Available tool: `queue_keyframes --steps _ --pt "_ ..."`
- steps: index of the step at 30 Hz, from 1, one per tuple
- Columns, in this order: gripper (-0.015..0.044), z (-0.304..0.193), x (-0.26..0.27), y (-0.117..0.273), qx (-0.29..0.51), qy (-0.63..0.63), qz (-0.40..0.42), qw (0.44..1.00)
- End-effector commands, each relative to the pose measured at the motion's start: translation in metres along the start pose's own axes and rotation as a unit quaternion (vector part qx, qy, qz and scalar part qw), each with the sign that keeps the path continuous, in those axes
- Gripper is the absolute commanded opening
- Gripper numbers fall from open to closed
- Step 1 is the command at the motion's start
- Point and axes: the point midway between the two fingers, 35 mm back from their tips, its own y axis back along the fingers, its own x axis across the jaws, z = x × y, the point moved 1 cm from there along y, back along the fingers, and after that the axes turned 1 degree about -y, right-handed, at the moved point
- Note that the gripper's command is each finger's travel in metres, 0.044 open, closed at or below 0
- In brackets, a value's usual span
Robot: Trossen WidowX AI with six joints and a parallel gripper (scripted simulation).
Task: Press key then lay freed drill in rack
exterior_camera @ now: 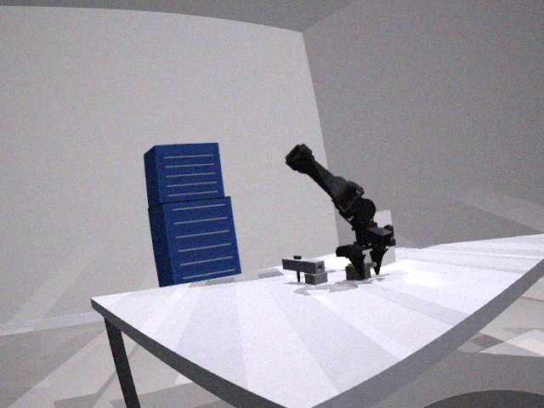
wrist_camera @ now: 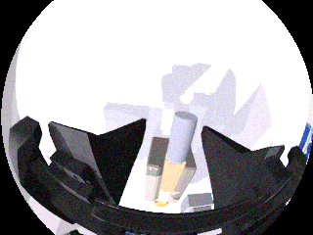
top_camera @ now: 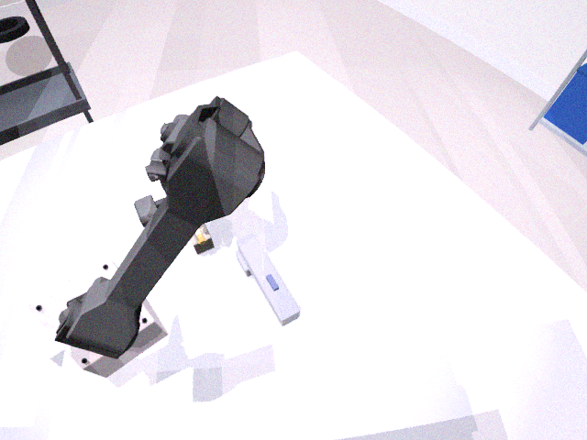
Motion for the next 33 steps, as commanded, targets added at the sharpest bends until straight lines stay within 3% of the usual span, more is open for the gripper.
queue_keyframes --steps 1,4,24,27,33 --pt "0.0367 0.000 0.001 0.000 -0.001 0.001 0.002 1.000" --pt "0.0440 0.000 0.001 0.000 -0.001 0.001 0.002 1.000" --pt "0.0440 0.002 -0.001 0.080 0.005 -0.001 0.006 1.000" --pt "0.0440 0.001 -0.001 0.072 0.004 -0.001 0.006 1.000" --pt "0.0440 0.010 -0.040 0.071 -0.136 -0.082 0.062 0.985"
